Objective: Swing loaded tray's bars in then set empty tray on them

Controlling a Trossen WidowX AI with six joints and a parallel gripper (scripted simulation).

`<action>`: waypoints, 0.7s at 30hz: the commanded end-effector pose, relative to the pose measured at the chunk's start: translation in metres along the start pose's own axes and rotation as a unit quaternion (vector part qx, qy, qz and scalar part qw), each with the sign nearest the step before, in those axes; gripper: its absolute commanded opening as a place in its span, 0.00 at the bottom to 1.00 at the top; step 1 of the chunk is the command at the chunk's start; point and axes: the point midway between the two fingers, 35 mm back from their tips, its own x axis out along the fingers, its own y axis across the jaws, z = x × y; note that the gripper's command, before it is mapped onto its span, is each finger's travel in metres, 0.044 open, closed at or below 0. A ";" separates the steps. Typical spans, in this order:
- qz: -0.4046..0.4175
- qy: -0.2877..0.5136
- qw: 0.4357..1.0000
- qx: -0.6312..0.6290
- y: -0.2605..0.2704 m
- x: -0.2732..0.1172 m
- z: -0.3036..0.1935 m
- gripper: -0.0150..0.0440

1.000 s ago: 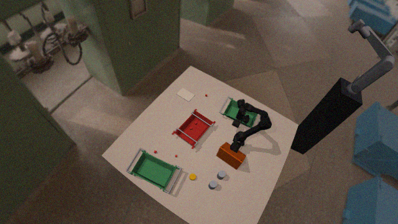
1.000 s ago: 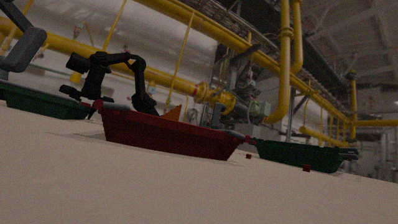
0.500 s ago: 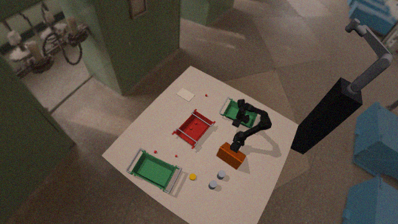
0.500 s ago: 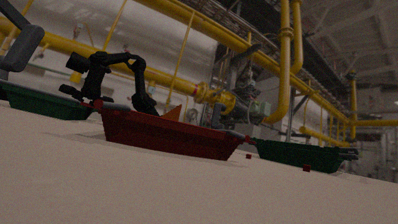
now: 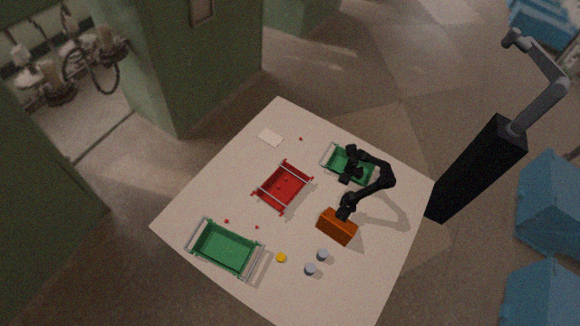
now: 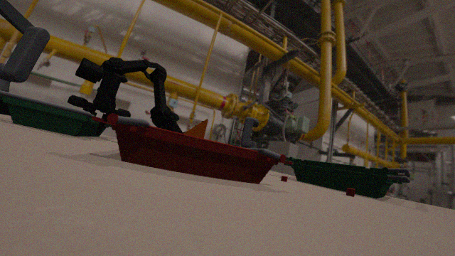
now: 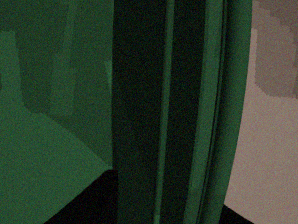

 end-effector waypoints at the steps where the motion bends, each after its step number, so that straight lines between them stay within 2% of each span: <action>1: -0.007 0.002 1.000 -0.001 -0.002 -0.010 -0.003 0.25; 21: -0.005 0.002 1.000 -0.003 -0.002 -0.074 0.000 0.25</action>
